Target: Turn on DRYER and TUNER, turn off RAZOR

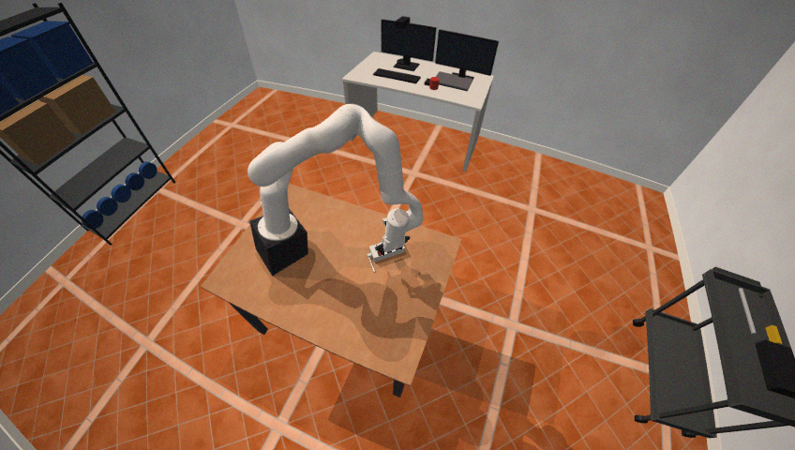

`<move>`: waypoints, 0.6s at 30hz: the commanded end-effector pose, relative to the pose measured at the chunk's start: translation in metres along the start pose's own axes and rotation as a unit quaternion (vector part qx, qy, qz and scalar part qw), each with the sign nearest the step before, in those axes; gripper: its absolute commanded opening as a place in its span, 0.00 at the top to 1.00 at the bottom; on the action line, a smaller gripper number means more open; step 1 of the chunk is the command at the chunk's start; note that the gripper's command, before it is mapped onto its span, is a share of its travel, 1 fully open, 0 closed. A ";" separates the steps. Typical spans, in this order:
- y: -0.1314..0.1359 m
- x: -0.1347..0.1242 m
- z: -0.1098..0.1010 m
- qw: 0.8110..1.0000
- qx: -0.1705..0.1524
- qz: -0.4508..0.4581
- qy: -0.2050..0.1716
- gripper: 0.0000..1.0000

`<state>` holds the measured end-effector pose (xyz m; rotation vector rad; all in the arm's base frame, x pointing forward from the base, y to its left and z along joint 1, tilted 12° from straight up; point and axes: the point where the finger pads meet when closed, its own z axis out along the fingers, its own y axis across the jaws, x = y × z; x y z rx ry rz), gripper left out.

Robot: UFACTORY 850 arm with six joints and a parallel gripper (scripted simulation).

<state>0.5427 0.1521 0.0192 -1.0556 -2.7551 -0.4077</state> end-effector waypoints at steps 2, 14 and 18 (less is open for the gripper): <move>0.001 0.000 -0.001 1.000 -0.001 0.000 -0.001 0.00; 0.003 0.016 0.015 0.997 0.003 -0.012 0.077 0.00; 0.005 0.031 0.026 0.988 0.003 -0.024 0.153 0.00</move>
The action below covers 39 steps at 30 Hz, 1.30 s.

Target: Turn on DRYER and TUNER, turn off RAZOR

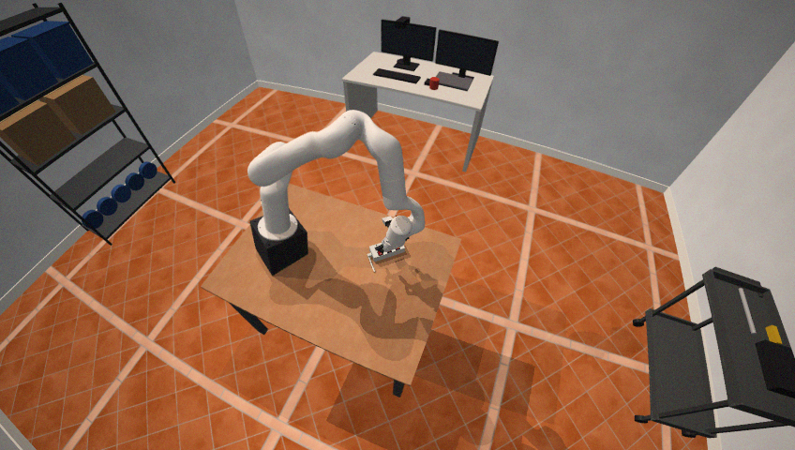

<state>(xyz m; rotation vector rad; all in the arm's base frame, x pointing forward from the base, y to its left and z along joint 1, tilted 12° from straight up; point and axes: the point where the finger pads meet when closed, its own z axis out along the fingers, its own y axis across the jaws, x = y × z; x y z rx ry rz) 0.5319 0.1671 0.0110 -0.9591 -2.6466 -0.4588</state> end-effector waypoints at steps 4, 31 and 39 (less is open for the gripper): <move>0.004 0.021 0.020 0.992 0.000 -0.020 0.123 0.00; 0.004 0.021 0.020 0.992 0.000 -0.020 0.126 0.00; 0.004 0.021 0.020 0.992 0.000 -0.020 0.126 0.00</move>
